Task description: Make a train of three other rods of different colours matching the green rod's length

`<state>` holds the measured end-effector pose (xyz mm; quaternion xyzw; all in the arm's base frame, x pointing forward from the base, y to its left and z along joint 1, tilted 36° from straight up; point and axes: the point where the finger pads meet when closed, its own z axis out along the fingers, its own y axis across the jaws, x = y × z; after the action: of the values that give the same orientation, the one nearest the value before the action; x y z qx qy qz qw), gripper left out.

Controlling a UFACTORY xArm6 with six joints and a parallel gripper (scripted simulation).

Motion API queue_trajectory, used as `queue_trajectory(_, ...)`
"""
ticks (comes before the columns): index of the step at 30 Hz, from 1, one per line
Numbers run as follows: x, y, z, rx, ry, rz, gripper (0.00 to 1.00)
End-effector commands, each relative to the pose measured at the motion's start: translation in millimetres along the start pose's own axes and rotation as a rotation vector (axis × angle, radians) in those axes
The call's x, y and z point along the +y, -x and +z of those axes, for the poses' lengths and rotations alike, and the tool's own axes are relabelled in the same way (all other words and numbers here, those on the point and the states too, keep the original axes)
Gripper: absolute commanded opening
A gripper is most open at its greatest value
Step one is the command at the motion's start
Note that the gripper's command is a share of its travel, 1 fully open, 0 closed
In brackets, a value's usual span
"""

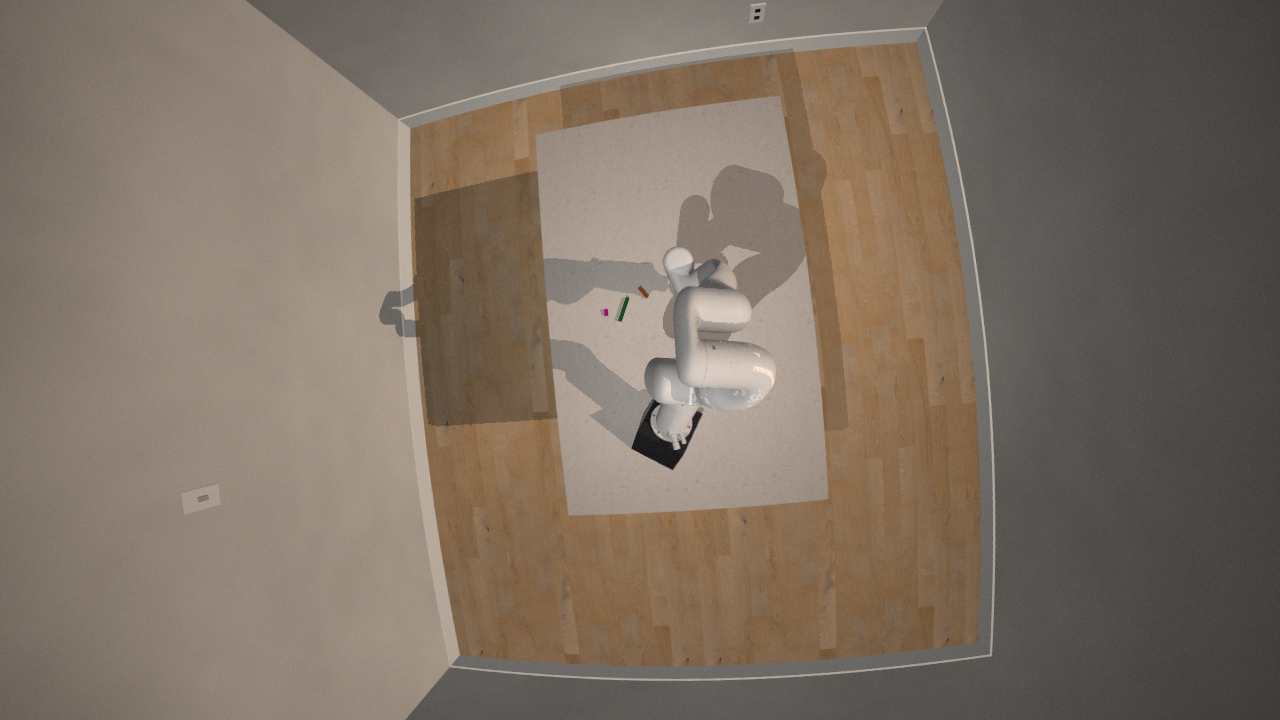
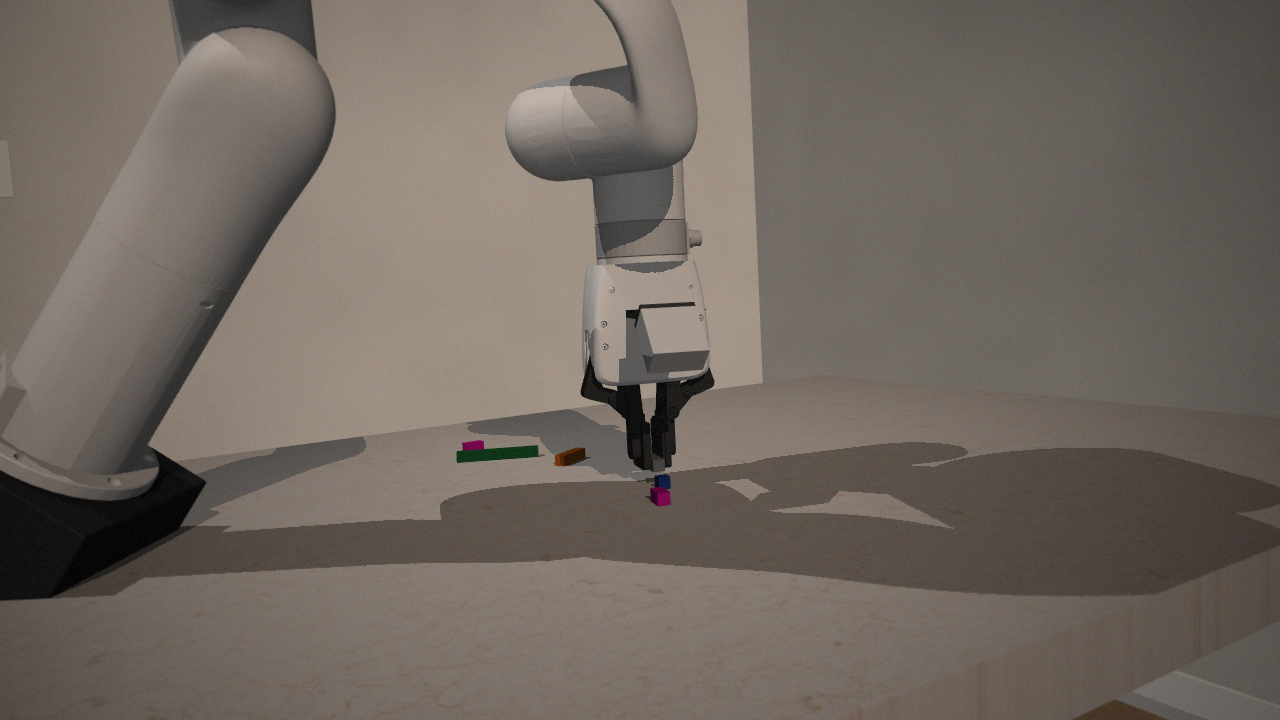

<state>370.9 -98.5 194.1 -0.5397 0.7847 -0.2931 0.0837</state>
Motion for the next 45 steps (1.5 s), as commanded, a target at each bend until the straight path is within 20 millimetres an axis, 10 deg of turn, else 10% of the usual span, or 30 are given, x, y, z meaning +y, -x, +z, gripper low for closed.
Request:
queue_trajectory(1, -1.2, 0.1, -0.7, -0.001, -0.003, 0.0, 0.04)
queue_trajectory(45, -1.2, 0.1, 11.1, -0.001, -0.003, 0.0, 0.04)
